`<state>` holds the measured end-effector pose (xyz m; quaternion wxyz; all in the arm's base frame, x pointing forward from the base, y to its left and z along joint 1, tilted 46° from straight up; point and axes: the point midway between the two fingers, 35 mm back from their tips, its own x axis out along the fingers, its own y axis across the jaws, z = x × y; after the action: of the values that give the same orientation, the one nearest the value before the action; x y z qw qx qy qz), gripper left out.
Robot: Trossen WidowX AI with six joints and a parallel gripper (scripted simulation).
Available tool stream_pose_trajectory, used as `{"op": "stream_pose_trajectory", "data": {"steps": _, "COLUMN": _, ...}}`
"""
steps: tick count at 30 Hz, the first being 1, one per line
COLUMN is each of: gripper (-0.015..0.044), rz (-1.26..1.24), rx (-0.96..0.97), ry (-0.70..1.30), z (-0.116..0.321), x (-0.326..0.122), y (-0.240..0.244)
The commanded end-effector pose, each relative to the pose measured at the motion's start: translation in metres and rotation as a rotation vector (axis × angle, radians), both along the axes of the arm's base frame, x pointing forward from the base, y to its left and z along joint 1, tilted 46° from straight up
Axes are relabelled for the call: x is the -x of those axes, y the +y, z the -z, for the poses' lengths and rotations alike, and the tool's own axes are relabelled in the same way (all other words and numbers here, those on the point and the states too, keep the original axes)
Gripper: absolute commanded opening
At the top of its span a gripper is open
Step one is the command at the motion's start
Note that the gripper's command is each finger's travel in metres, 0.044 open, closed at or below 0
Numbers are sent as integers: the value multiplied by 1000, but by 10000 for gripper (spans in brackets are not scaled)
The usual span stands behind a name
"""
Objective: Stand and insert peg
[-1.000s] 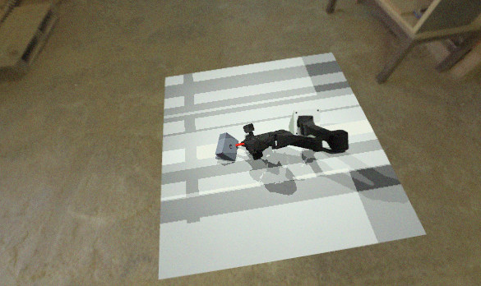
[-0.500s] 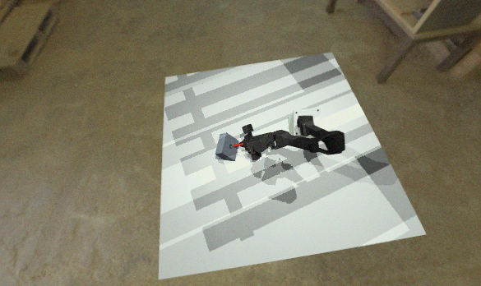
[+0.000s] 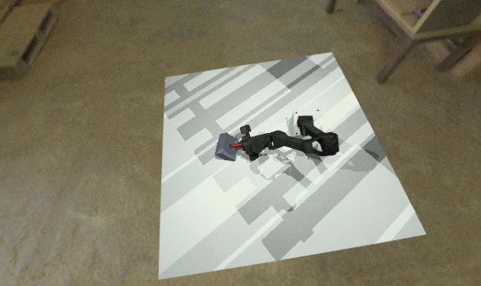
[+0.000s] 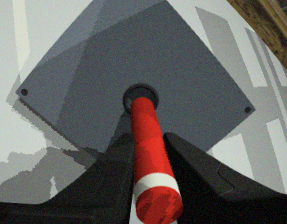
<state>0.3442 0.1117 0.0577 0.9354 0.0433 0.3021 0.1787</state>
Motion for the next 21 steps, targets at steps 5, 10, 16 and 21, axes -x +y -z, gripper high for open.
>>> {"op": "stream_pose_trajectory", "data": {"steps": 5, "gripper": 0, "rz": 3, "rx": 0, "ry": 1, "z": 5, "x": -6, "y": 3}}
{"op": "stream_pose_trajectory", "data": {"steps": 10, "gripper": 0, "rz": 0, "rx": 0, "ry": 0, "z": 3, "x": -4, "y": 2}}
{"op": "stream_pose_trajectory", "data": {"steps": 16, "gripper": 0, "rz": 0, "rx": 0, "ry": 0, "z": 3, "x": -4, "y": 2}}
{"op": "stream_pose_trajectory", "data": {"steps": 21, "gripper": 0, "rz": 0, "rx": 0, "ry": 0, "z": 4, "x": -5, "y": 2}}
